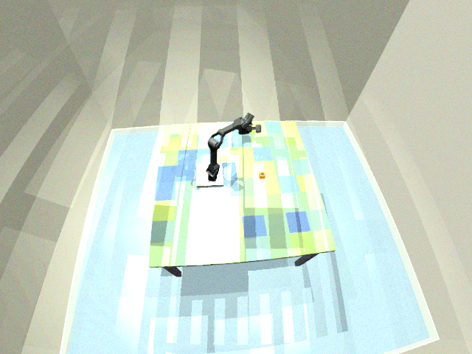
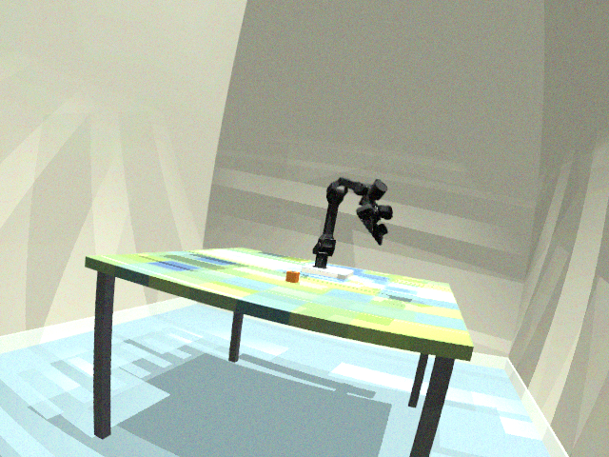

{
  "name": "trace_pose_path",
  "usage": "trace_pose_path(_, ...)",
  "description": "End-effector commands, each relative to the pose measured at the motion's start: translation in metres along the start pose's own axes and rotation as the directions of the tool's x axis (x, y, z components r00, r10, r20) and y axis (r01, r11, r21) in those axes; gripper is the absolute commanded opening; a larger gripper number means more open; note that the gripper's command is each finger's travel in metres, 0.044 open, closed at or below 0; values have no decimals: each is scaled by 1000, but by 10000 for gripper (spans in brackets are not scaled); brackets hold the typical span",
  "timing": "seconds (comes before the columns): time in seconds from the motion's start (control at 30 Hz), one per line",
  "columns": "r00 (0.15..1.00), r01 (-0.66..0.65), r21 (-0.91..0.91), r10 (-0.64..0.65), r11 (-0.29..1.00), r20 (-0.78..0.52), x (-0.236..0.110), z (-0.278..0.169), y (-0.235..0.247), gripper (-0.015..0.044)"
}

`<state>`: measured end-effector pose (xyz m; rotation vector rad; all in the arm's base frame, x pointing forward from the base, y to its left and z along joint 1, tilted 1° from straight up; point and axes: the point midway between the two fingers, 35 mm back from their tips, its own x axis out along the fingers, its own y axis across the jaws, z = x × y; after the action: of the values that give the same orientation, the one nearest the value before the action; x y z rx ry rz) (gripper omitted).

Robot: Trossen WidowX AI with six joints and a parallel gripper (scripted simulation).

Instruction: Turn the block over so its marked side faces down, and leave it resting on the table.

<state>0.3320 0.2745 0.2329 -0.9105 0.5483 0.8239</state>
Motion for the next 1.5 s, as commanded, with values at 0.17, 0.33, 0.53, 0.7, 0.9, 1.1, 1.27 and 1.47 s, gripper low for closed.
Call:
trace_pose_path(0.17, 929, 60, 524, 144, 849, -340, 29, -129, -65, 440)
trace_pose_path(0.33, 839, 207, 762, 289, 614, -461, 23, -210, -88, 440)
trace_pose_path(0.53, 750, 372, 863, 437, 343, -497, 7, -279, -97, 440)
trace_pose_path(0.7, 750, 372, 862, 437, 343, -497, 9, -283, -100, 440)
trace_pose_path(0.9, 750, 372, 862, 437, 343, -497, 34, -299, -86, 440)
trace_pose_path(1.1, 750, 372, 862, 436, 343, -497, 45, -309, -82, 440)
trace_pose_path(1.27, 750, 372, 862, 436, 343, -497, 47, -310, -81, 440)
trace_pose_path(1.47, 750, 372, 862, 436, 343, -497, 54, -314, -77, 440)
